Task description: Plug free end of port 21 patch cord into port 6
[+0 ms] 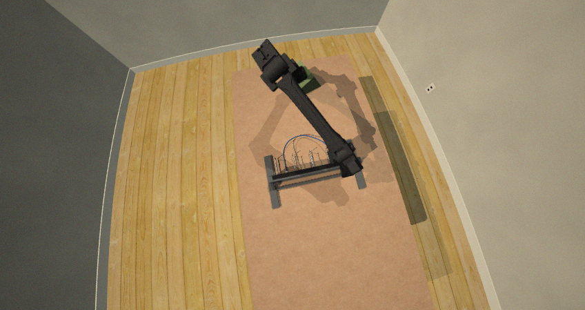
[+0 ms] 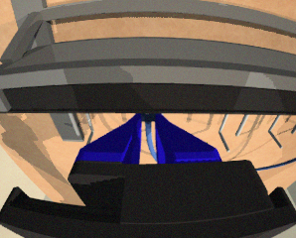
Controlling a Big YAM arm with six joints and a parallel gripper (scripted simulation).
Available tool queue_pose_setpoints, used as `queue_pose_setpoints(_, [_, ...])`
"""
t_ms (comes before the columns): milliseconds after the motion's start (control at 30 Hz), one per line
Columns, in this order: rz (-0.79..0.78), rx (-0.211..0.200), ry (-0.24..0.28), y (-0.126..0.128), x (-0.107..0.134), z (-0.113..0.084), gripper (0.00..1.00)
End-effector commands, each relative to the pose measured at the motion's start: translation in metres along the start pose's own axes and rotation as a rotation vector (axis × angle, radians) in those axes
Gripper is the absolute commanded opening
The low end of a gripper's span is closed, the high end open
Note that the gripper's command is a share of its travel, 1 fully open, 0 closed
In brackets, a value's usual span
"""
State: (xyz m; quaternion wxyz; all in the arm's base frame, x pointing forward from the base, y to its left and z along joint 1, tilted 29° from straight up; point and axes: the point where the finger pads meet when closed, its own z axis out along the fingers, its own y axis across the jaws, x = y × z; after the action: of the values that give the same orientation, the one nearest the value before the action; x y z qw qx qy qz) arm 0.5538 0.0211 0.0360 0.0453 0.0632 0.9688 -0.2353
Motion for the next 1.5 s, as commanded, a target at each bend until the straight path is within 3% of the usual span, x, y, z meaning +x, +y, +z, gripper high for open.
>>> queue_pose_setpoints(0, [-0.006,-0.01,-0.035,0.002,-0.002,-0.022,0.0])
queue_pose_setpoints(633, [-0.011,-0.011,-0.034,0.004,0.001,-0.026,0.0])
queue_pose_setpoints(667, [-0.009,-0.008,-0.032,0.004,-0.002,-0.021,0.36])
queue_pose_setpoints(967, [-0.003,-0.009,-0.035,0.003,-0.009,-0.018,0.36])
queue_pose_setpoints(1467, [0.005,-0.016,-0.054,0.002,-0.014,-0.029,0.36])
